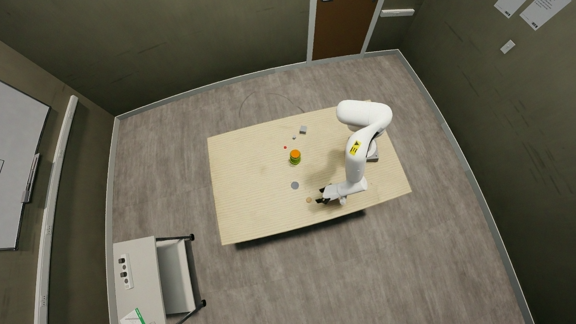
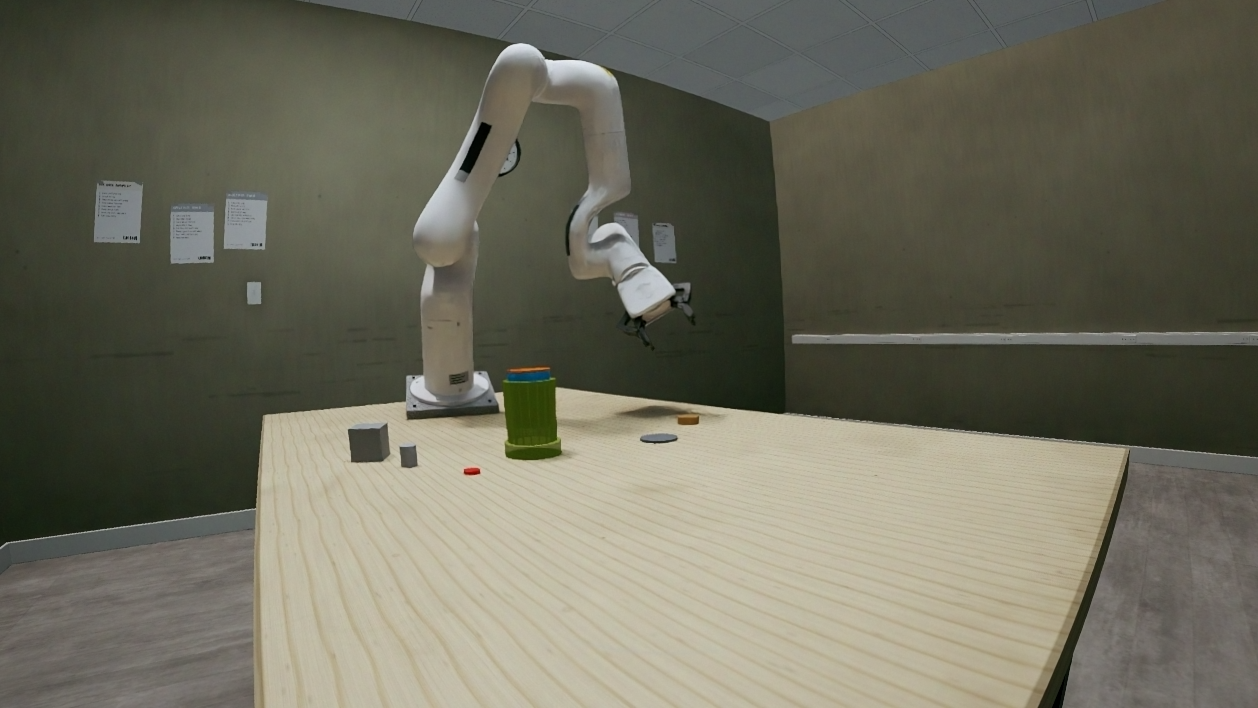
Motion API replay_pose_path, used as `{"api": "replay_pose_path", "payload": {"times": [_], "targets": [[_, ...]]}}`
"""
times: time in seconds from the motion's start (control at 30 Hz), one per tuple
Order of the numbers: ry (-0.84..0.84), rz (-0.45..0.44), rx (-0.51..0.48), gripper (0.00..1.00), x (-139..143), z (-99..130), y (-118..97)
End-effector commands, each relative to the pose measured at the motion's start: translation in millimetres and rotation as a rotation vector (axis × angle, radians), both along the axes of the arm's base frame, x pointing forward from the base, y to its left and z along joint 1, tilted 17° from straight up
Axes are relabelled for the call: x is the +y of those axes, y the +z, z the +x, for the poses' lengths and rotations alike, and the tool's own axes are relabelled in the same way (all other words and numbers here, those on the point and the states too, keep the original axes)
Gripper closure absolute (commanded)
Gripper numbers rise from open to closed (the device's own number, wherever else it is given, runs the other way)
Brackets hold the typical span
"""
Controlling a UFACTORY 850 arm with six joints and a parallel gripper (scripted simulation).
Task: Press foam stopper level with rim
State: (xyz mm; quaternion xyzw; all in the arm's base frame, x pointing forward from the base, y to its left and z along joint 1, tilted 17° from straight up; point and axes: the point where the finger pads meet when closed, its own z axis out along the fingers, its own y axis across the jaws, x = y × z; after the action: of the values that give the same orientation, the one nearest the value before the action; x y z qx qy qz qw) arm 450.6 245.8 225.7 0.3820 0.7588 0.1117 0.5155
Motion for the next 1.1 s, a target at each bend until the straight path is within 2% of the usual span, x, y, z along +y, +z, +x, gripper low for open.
{"api": "replay_pose_path", "payload": {"times": [0.0,0.53,0.57,0.8,1.07], "targets": [[0.0,0.001,-0.001,0.0,0,0,1],[0.0,0.001,-0.001,0.0,0,0,1],[0.0,0.001,-0.001,1.0,0,0,1],[0.002,0.02,0.005,1.0,2,4,0],[0.007,0.108,0.035,1.0,6,19,-1]]}}
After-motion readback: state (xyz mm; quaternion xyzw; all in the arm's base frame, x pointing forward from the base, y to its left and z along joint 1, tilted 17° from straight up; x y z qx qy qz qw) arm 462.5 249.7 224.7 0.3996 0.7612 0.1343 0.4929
